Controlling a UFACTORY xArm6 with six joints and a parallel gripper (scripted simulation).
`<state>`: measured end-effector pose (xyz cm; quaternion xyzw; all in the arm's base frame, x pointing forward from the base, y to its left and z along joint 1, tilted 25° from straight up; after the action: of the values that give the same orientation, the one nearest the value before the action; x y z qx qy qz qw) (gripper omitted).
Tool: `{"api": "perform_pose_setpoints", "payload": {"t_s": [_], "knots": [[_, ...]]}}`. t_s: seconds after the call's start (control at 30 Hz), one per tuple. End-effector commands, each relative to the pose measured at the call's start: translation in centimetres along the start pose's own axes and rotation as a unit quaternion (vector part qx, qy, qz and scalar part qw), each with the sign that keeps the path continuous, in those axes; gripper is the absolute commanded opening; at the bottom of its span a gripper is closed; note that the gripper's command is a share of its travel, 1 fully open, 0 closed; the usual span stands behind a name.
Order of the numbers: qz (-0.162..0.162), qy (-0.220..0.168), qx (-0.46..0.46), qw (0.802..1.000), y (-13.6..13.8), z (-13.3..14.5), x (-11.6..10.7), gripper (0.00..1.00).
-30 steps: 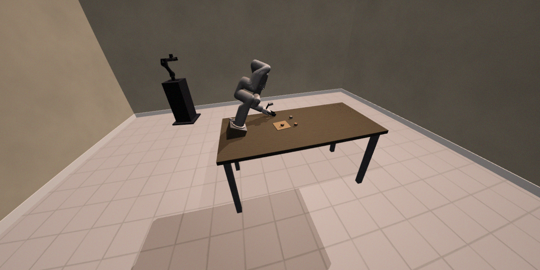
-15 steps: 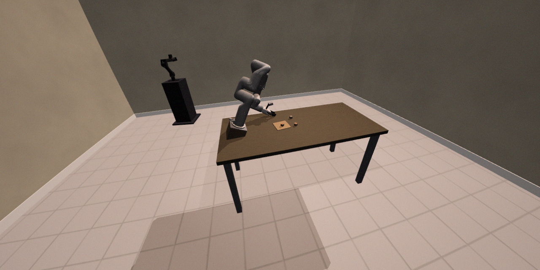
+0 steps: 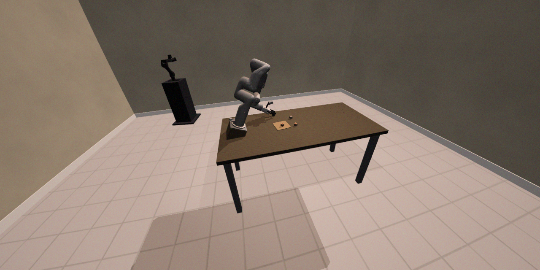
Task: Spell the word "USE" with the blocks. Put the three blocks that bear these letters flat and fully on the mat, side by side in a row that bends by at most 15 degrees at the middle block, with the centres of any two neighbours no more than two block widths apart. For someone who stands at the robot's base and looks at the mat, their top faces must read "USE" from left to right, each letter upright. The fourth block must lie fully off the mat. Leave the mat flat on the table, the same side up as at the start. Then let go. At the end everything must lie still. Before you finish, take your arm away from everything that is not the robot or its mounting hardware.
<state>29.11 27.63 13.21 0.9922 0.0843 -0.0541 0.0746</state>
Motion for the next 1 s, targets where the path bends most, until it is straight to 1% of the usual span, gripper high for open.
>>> {"api": "perform_pose_setpoints", "payload": {"t_s": [0.0,0.27,0.53,0.63,0.77,0.83,0.9,0.97], "knots": [[0.000,0.000,0.000,1.000,0.1,-1.0,-0.6,0.42],[0.000,0.000,0.000,1.000,0.4,-2.9,-1.8,0.42],[0.000,0.000,0.000,1.000,0.4,-3.0,-1.9,0.42],[0.000,-0.008,0.000,1.000,0.5,-3.1,-1.9,0.42],[-0.003,-0.038,0.000,0.999,0.6,-3.4,-1.9,0.42],[-0.009,-0.062,0.000,0.998,0.6,-3.8,-1.9,0.42],[-0.012,-0.096,-0.001,0.995,0.7,-4.2,-1.9,0.42],[-0.015,-0.116,-0.001,0.993,0.8,-4.5,-1.9,0.42]]}}
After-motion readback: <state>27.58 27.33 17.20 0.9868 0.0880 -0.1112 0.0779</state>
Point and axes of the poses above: the point where the finger pads meet when closed, its own x axis out along the fingers, its own y axis across the jaws, z = x × y, the point moved 4 cm from there along -x, back along the fingers, and after that the axes turned 9 degrees about -x, right-handed, at the moved point
